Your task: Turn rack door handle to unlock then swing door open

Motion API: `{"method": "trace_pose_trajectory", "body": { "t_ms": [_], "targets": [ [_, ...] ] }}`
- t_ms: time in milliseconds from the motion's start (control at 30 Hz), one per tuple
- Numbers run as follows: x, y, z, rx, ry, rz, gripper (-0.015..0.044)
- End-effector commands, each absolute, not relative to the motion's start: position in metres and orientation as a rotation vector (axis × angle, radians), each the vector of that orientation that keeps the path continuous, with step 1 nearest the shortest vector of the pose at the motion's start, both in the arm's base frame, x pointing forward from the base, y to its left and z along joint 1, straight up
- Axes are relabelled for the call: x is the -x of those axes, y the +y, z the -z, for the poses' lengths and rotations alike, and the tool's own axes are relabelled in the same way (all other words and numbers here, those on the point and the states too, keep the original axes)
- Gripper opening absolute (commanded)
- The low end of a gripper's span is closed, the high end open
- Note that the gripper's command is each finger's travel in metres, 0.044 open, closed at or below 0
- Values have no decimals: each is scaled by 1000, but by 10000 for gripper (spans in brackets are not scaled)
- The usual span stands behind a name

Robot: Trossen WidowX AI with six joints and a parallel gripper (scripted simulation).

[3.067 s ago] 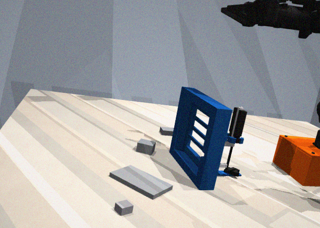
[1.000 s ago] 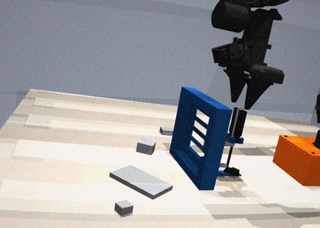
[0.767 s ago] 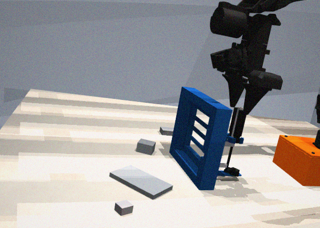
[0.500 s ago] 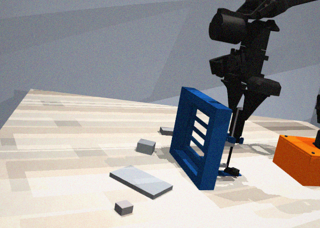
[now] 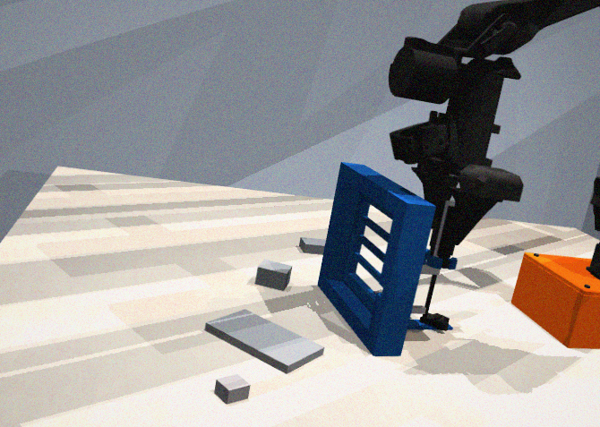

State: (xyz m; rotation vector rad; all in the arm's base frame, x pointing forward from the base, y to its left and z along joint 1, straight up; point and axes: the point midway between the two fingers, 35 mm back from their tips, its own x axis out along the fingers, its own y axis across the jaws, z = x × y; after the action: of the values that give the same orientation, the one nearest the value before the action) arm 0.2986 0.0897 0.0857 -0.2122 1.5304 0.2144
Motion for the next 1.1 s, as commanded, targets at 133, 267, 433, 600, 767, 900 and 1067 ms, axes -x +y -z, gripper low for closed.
{"method": "trace_pose_trajectory", "body": {
  "t_ms": [133,267,433,600,767,900,1067],
  "targets": [
    [-297,90,-80,213,1537,-220,151],
    [-297,90,-80,213,1537,-220,85],
    [-297,90,-80,213,1537,-220,52],
    [-297,90,-80,213,1537,-220,18],
    [-297,90,-80,219,1537,-226,10],
    [-297,90,-80,348,1519,-352,10],
    [-297,90,-80,542,1479,-542,10]
  ]
}}
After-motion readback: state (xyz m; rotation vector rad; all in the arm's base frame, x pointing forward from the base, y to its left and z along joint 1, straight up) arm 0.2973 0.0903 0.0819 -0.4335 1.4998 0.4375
